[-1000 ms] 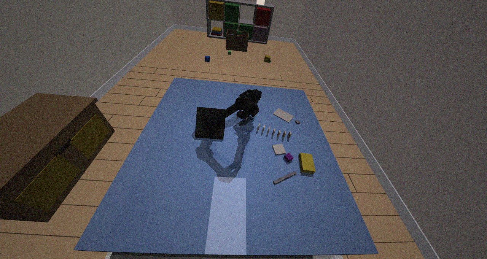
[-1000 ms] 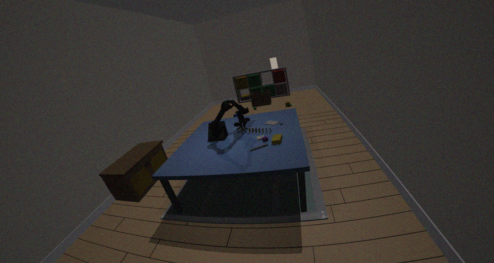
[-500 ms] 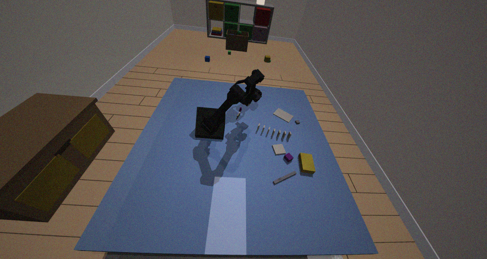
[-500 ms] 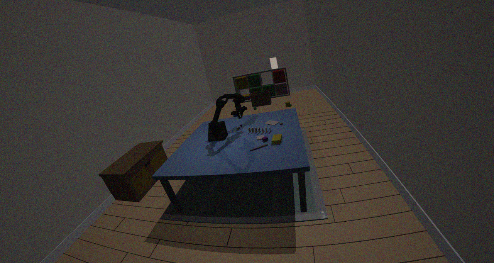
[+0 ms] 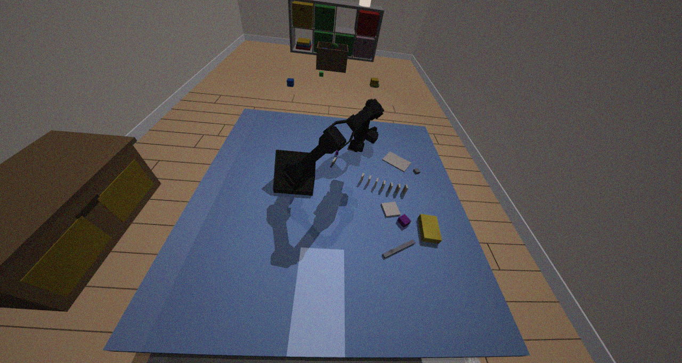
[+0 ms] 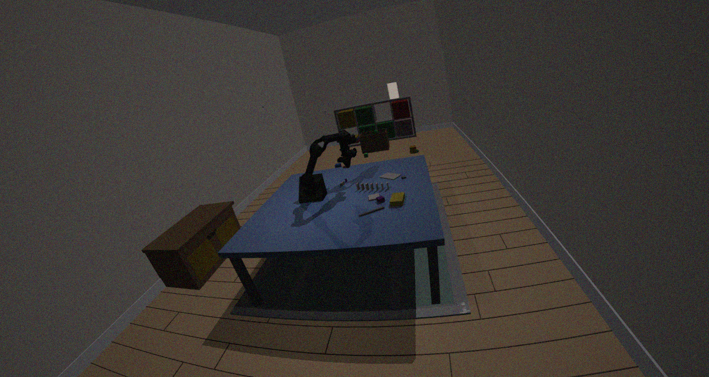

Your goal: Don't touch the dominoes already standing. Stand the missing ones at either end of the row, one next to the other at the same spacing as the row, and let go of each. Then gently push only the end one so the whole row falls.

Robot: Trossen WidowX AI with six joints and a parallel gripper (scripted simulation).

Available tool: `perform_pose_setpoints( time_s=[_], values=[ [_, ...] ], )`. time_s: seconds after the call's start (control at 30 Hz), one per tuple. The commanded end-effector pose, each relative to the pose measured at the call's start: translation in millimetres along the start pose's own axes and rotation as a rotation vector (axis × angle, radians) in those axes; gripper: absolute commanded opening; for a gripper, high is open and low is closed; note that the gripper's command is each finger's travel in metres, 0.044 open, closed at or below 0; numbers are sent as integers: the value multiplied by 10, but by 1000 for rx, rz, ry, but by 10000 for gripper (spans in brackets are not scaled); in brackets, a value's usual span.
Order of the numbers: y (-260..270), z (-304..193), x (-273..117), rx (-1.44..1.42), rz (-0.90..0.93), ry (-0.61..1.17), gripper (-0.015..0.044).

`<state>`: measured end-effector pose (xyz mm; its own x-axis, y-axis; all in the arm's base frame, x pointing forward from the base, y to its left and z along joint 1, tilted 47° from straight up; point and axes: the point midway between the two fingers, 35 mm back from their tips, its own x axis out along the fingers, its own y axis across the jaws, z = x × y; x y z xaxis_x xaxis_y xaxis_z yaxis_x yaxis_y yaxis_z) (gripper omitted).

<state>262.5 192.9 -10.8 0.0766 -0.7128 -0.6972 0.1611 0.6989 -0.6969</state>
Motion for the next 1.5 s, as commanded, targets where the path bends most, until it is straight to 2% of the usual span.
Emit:
perform_pose_setpoints(
  time_s=[0.0, 0.4, 0.83, 1.47],
  values=[
    [-490, 470, -68, -373, 22, -14, 107],
    [-1252, 951, -25, -924, -21, -13, 107],
    [-1258, 951, -7, -930, -8, -13, 107],
    [-1101, 864, 382, -860, 373, -98, 107]
  ],
)
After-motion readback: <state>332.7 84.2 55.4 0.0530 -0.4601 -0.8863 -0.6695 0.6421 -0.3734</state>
